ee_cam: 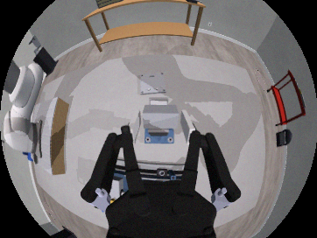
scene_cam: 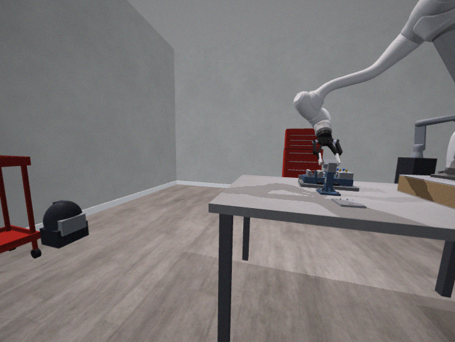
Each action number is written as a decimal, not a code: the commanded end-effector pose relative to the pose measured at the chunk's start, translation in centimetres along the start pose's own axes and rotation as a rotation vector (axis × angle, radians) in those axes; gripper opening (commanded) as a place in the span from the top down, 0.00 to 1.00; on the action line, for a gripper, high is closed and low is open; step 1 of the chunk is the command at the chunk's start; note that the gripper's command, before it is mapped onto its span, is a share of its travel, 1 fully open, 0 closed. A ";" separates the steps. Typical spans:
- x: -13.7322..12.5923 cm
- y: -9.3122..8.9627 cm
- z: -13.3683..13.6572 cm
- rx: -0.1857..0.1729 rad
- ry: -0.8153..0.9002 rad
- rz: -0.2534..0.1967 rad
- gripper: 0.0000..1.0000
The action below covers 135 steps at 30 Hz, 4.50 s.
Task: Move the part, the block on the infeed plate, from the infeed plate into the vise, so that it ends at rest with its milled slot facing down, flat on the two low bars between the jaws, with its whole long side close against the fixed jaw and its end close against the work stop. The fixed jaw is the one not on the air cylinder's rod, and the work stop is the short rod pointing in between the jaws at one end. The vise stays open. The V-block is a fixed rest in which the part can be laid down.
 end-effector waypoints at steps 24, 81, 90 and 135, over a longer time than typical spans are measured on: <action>0.7 0.0 0.1 0.033 0.002 -0.149 0.49; 2.1 -0.6 0.4 0.133 0.002 -0.585 0.49; 2.4 -0.8 0.5 0.153 0.002 -0.670 0.49; 3.2 -1.9 0.7 0.242 0.002 -1.057 0.49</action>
Point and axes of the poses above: the point where the finger pads meet when closed, its own y axis back along the fingers, its own z axis across the jaws, x = y × z, the point moved 1 cm from there along y, back along the fingers, and after that the axes turned 13 degrees about y, right-handed, at the moved point
